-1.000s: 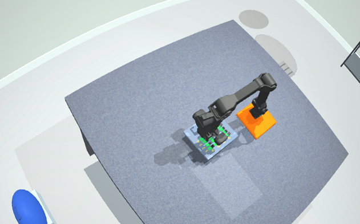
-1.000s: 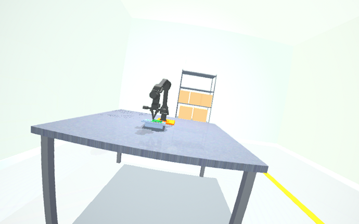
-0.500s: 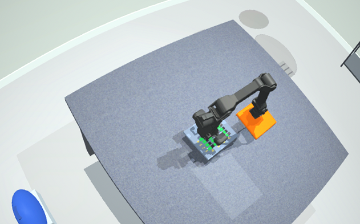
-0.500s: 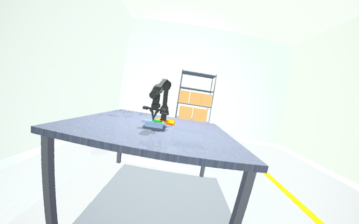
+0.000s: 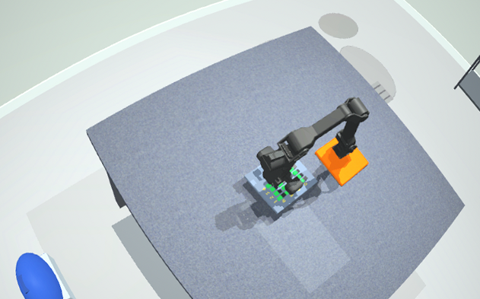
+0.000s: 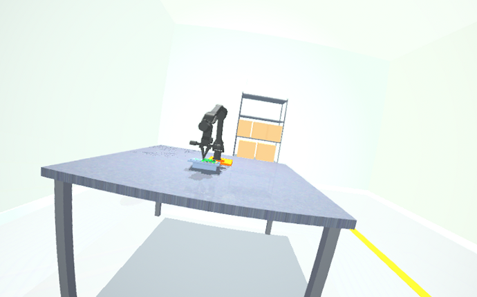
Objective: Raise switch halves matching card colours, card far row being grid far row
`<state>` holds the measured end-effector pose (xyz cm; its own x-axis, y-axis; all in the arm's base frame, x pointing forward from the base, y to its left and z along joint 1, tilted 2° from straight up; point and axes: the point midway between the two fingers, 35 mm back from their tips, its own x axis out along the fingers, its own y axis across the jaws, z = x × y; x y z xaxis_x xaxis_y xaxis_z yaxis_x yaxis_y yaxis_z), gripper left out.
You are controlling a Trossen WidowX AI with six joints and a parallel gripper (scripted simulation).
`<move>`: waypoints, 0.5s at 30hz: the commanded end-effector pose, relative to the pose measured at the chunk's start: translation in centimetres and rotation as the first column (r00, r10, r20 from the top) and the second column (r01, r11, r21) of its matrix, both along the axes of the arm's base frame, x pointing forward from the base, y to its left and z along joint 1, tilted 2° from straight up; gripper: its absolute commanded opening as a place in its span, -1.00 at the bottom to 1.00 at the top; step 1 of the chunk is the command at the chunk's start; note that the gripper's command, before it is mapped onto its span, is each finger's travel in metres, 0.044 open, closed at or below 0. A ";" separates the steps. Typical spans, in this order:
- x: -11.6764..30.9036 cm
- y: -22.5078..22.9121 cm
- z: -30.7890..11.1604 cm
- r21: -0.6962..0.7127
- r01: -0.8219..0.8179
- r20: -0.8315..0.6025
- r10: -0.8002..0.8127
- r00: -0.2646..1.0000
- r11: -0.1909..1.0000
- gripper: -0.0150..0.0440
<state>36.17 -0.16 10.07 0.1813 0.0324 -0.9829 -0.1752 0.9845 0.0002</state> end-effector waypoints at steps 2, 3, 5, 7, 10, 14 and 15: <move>0.0 0.1 -0.1 0.005 -0.003 0.000 0.003 1.000 1.000 -0.49; 0.0 0.1 -0.2 0.005 -0.003 0.000 0.003 1.000 1.000 -0.49; 0.0 0.1 -0.2 0.005 -0.003 0.000 0.003 1.000 1.000 -0.49; 0.0 0.1 -0.2 0.005 -0.003 0.000 0.003 1.000 1.000 -0.49; 0.0 0.1 -0.3 0.005 -0.003 0.000 0.003 1.000 1.000 -0.49; 0.1 0.1 -0.3 0.005 -0.003 0.000 0.003 1.000 1.000 -0.49; 0.1 0.1 -0.3 0.005 -0.003 0.000 0.003 1.000 1.000 -0.49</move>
<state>36.22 -0.15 9.83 0.1817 0.0325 -0.9828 -0.1755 0.9845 0.0001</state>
